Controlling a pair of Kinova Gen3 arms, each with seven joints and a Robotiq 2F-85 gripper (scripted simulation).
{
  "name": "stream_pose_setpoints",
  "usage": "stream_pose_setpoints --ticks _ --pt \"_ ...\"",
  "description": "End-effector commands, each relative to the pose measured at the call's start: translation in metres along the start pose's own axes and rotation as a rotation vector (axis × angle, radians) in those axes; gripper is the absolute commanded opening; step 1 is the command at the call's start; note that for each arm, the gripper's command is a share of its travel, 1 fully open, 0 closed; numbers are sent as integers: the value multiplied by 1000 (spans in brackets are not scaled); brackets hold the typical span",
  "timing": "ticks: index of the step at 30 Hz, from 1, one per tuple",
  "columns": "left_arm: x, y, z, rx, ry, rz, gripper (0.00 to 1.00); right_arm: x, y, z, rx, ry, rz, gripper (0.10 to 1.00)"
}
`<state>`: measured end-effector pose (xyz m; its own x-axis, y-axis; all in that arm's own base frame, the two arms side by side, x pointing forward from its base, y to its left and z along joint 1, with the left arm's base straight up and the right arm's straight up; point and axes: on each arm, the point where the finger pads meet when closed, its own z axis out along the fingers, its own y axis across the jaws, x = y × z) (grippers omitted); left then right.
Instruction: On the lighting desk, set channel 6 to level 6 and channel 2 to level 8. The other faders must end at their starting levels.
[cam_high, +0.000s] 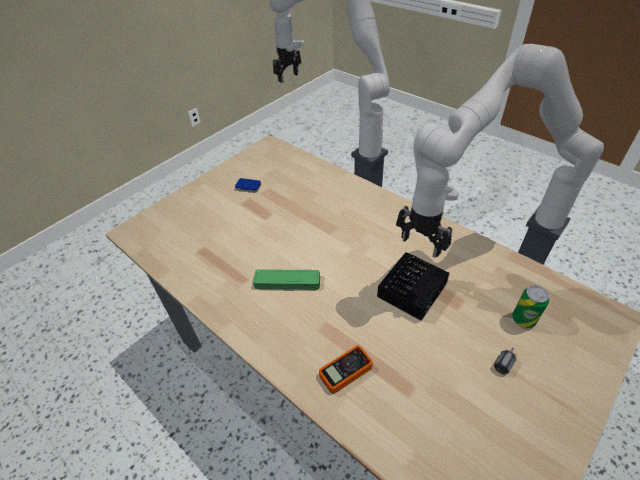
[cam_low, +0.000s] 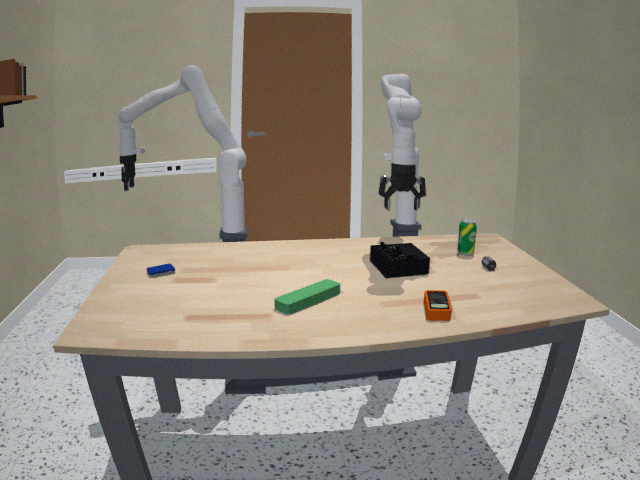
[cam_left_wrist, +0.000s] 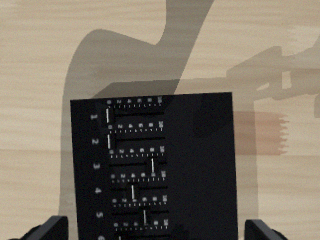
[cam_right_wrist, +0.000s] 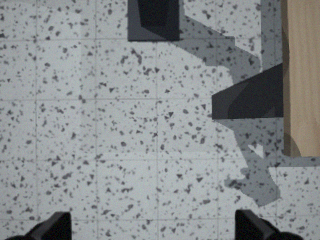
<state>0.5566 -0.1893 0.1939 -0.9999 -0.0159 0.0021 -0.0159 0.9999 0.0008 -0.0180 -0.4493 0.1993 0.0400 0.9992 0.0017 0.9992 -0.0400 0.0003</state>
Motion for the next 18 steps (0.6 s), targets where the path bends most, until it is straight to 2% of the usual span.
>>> stream_pose_setpoints --ticks 1,18 --pt "0 0 -1 1 -2 0 1000 0 0 -1 0 -2 0 1000" --pt "1 -2 1 1 -1 -34 1000 0 0 -1 0 -2 0 1000"
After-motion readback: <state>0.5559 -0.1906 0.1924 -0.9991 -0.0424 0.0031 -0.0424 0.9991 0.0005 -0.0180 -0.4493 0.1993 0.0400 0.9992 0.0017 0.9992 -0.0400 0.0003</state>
